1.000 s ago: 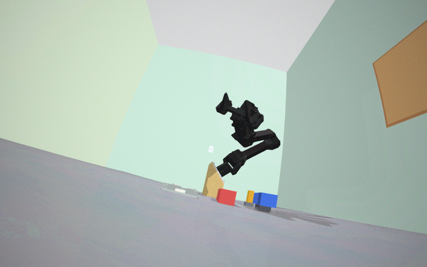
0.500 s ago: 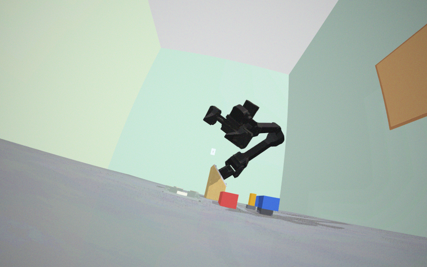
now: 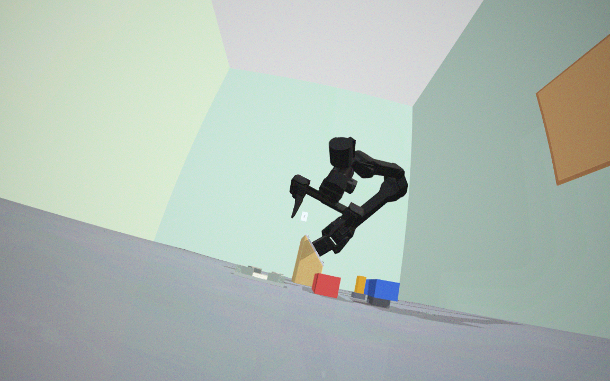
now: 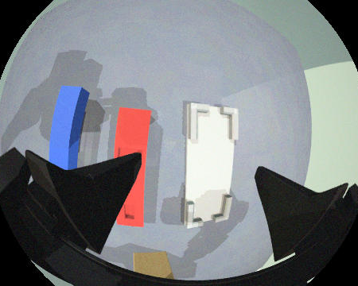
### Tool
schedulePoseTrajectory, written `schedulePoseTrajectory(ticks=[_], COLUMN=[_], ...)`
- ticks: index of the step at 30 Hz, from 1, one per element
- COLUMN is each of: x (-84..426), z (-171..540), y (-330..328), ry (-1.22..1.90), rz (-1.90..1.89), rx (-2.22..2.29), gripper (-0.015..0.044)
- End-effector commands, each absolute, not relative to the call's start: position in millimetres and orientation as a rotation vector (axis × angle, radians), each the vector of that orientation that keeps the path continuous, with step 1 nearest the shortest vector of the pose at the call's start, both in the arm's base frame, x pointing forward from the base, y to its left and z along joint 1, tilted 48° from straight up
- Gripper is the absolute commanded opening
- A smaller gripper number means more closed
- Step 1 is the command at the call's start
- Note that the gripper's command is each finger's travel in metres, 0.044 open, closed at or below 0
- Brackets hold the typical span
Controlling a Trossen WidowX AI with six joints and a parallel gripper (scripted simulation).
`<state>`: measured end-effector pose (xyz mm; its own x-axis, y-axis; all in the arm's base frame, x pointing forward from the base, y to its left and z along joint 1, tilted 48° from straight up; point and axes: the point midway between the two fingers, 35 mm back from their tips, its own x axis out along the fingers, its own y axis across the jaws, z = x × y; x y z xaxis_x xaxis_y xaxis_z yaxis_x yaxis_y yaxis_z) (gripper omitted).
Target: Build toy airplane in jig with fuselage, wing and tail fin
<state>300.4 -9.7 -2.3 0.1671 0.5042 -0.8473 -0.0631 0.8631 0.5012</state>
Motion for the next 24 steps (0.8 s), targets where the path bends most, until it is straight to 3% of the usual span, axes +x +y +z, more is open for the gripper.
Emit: schedulePoseTrajectory(ticks=[1, 13, 24], x=[268, 268, 259], z=[32, 32, -7], y=[26, 26, 69], ry=[1.603, 1.603, 1.602], rz=[0.716, 0.716, 0.718], rx=[0.582, 0.582, 0.583], gripper=[0.0440, 0.0440, 0.0440])
